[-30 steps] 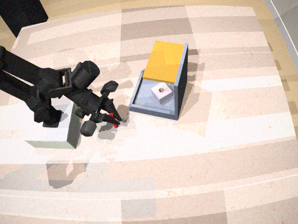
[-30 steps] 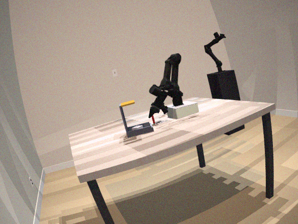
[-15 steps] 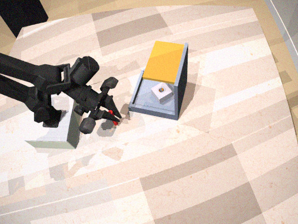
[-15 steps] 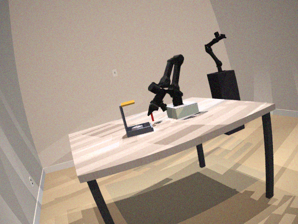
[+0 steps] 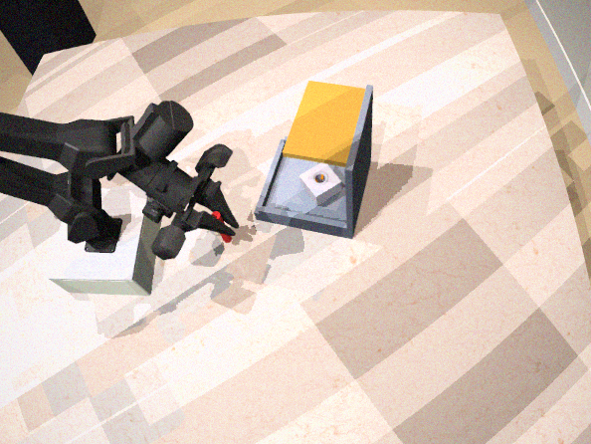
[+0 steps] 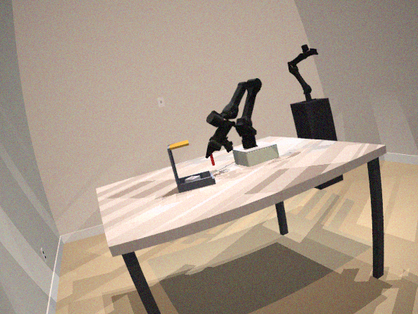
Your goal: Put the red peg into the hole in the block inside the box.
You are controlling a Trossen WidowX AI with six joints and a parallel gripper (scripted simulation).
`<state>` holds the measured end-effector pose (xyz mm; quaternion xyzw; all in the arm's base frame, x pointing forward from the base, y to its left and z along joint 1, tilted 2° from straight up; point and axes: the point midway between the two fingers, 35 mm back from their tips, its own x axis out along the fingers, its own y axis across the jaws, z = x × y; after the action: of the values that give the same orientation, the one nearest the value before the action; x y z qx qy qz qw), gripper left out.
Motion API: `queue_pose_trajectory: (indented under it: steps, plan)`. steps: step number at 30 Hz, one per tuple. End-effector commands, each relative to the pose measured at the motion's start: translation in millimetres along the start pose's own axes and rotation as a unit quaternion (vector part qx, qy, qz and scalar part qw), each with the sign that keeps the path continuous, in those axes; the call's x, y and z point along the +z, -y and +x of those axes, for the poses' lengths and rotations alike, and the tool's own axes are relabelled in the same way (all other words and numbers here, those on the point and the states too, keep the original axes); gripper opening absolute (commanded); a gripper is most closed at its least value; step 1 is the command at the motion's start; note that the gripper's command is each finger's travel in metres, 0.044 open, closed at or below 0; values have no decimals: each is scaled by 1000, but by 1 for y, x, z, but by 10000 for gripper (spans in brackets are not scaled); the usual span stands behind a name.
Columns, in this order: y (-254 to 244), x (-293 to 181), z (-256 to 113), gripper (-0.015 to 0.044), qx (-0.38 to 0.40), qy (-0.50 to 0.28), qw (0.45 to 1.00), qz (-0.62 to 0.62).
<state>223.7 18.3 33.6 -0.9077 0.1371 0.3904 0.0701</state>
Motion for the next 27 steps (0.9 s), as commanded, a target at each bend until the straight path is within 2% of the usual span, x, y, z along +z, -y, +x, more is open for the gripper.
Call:
queue_pose_trajectory:
  steps: [1,27]
  plan:
    - [0,-6,-5,0,-2,-1,1000,-1]
    - [29,-21,-4,0,-4,3,1000,-1]
